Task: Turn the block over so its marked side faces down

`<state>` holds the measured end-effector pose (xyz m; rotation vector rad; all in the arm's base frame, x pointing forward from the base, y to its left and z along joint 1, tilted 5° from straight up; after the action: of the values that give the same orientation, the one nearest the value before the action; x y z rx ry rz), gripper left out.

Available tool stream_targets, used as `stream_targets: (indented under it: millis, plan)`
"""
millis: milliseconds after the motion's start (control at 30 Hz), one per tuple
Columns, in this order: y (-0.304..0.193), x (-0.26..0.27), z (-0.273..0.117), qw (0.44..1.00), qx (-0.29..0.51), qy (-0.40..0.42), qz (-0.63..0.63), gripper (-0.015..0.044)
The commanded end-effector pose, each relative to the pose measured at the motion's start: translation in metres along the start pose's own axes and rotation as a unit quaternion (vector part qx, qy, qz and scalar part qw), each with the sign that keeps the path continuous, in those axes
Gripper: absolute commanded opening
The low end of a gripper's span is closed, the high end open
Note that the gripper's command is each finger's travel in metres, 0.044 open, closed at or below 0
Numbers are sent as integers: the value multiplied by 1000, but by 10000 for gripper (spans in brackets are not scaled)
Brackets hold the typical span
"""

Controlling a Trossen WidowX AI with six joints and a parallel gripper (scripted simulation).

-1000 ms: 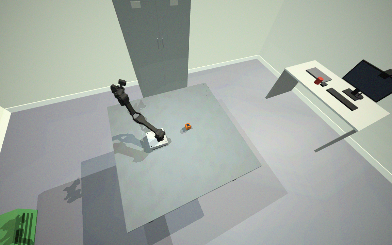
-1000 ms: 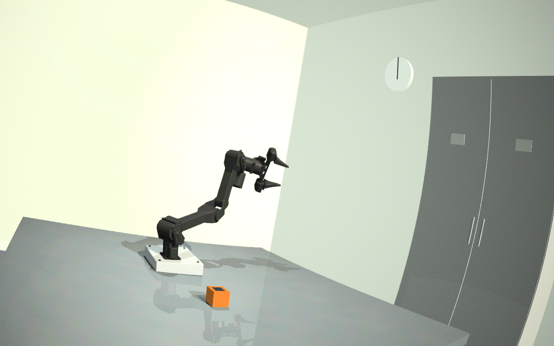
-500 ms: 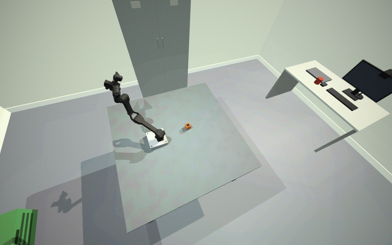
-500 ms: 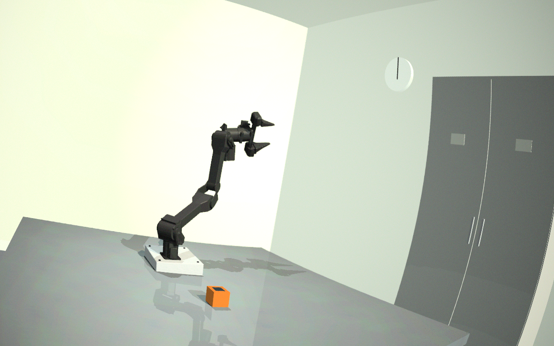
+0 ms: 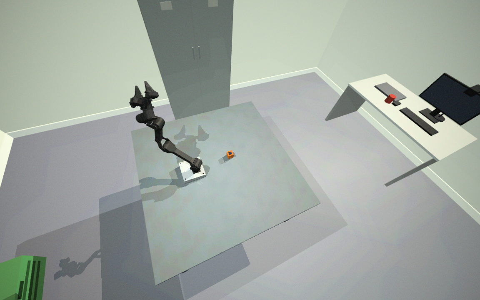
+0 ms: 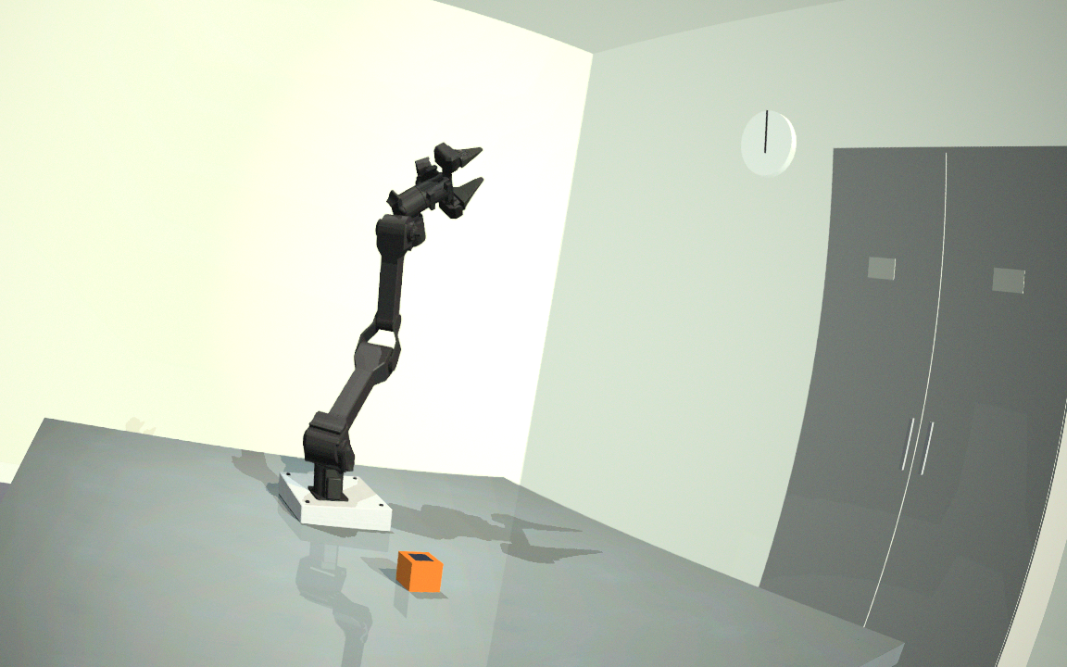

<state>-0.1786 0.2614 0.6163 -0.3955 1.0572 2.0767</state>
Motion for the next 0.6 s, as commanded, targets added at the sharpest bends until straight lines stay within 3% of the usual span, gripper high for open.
stream_targets:
  millis: [0, 233, 567]
  plan:
    - [15, -67, -18, 996, -41, -64, 48, 440]
    - [17, -152, -50, 978, -84, -149, 122, 440]
    - [-21, -267, -100, 928, -111, -280, 217, 440]
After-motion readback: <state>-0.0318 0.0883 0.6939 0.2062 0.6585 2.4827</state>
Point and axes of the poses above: the point midway between the two fingers, 35 mm back from their tips, its own z axis out along the fingers, its own x axis across the jaws, y = z × x, the point moved 3 cm from there along -z, back along the fingers, and after that the axes turned 3 degrees about z, right-handed, at the moved point
